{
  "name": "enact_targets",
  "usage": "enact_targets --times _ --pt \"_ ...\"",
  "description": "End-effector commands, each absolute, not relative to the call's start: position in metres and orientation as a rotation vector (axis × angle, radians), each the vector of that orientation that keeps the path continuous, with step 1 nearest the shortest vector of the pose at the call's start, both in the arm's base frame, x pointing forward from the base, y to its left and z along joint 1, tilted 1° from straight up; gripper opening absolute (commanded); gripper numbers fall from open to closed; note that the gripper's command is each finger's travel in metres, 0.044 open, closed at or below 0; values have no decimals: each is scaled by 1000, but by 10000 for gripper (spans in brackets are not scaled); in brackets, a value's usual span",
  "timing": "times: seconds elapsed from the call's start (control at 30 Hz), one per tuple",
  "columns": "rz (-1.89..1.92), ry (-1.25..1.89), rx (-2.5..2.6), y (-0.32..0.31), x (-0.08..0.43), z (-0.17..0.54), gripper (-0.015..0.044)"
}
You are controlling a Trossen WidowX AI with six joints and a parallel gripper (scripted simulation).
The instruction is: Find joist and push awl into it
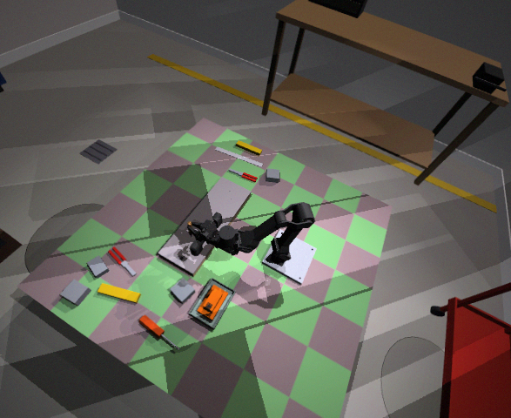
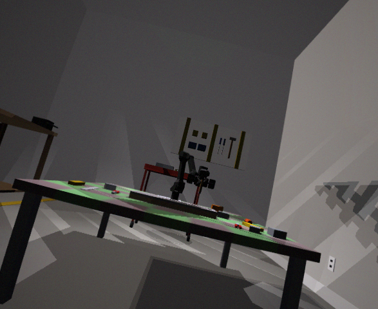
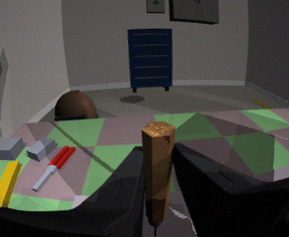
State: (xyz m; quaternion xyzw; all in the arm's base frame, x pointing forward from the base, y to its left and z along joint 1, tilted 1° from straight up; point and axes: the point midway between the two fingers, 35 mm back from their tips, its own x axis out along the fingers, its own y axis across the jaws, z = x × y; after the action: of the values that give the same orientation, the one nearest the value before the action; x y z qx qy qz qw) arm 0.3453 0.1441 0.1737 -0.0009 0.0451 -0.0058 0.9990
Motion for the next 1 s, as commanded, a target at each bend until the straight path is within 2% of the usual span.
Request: enact_targets --times 0.0,0.97 --pt "-15 89 2 144 345 171 0" --pt "-15 89 2 143 345 154 0"
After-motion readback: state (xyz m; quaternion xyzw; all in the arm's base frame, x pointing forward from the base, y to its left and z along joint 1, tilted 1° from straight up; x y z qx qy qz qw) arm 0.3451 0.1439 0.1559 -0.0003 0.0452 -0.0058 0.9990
